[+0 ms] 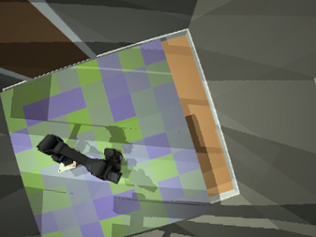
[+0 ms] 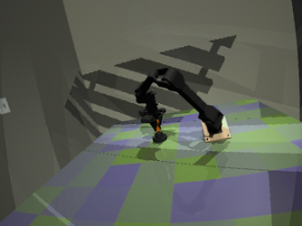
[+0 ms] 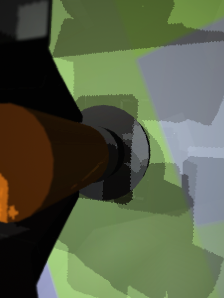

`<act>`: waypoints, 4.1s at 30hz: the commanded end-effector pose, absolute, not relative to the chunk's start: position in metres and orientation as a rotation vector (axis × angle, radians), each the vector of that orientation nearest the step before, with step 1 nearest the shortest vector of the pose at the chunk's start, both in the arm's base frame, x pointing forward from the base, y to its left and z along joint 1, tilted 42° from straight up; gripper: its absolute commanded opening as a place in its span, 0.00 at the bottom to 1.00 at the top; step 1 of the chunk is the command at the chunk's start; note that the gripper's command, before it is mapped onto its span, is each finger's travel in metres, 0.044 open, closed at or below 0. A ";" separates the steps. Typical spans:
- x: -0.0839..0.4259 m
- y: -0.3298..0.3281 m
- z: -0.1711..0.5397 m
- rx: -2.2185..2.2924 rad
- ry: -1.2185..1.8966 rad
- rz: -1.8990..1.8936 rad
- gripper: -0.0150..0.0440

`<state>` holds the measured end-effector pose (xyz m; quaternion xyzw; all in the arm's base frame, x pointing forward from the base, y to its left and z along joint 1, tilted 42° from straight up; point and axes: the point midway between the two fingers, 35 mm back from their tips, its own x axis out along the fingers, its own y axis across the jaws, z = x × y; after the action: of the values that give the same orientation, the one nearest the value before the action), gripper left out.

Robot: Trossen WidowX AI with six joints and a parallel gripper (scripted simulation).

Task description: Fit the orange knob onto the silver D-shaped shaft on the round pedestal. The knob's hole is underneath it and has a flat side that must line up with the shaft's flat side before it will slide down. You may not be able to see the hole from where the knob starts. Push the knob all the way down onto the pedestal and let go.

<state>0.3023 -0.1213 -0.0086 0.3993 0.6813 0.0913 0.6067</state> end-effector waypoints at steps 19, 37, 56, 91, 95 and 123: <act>0.303 -0.122 -0.007 0.757 1.514 0.374 0.25; 0.304 -0.120 -0.009 0.752 1.512 0.378 0.25; 0.304 -0.120 -0.010 0.775 1.520 0.357 0.25; 0.302 -0.122 -0.008 0.716 1.499 0.412 0.25; 0.303 -0.121 -0.008 0.716 1.499 0.412 0.25; 0.303 -0.120 -0.010 0.743 1.509 0.387 0.25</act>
<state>0.3027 -0.1201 -0.0096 0.3195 0.6632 0.1772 0.6532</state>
